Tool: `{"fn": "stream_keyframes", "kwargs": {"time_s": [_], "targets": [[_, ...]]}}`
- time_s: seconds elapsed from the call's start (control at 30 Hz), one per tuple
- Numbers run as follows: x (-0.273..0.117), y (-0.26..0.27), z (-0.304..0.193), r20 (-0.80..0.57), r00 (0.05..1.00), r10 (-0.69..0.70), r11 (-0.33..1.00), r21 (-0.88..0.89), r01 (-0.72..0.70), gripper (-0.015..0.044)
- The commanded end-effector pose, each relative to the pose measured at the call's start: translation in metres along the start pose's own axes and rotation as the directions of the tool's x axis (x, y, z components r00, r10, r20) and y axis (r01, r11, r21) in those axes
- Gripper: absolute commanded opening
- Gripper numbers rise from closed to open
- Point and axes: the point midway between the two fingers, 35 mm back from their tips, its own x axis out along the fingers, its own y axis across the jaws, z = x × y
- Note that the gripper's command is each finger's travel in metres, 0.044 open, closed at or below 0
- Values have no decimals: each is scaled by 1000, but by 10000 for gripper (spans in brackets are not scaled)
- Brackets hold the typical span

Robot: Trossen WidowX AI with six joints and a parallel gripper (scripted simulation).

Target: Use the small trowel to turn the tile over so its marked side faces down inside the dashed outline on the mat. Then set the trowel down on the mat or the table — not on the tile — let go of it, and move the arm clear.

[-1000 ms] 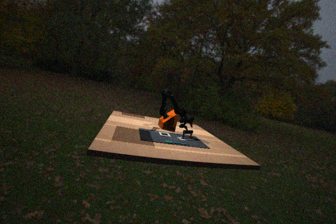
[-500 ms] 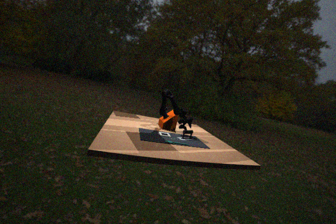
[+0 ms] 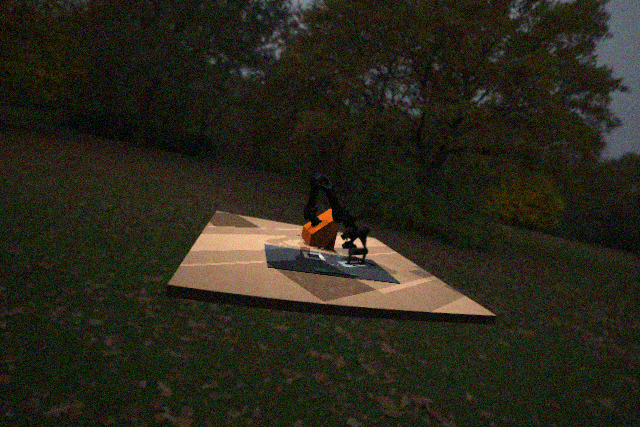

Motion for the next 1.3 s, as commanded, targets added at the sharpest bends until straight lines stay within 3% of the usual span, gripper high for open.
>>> {"fn": "stream_keyframes", "kwargs": {"time_s": [0.0,0.53,0.7,1.27], "targets": [[9,-2,0,-3,1000,-5,1000,-4,5,300],[32,-4,0,-1,1000,-5,1000,-4,5,300],[32,-4,0,-1,1000,-5,1000,-4,5,169],[32,-4,0,-1,1000,-5,1000,-4,5,55]]}}
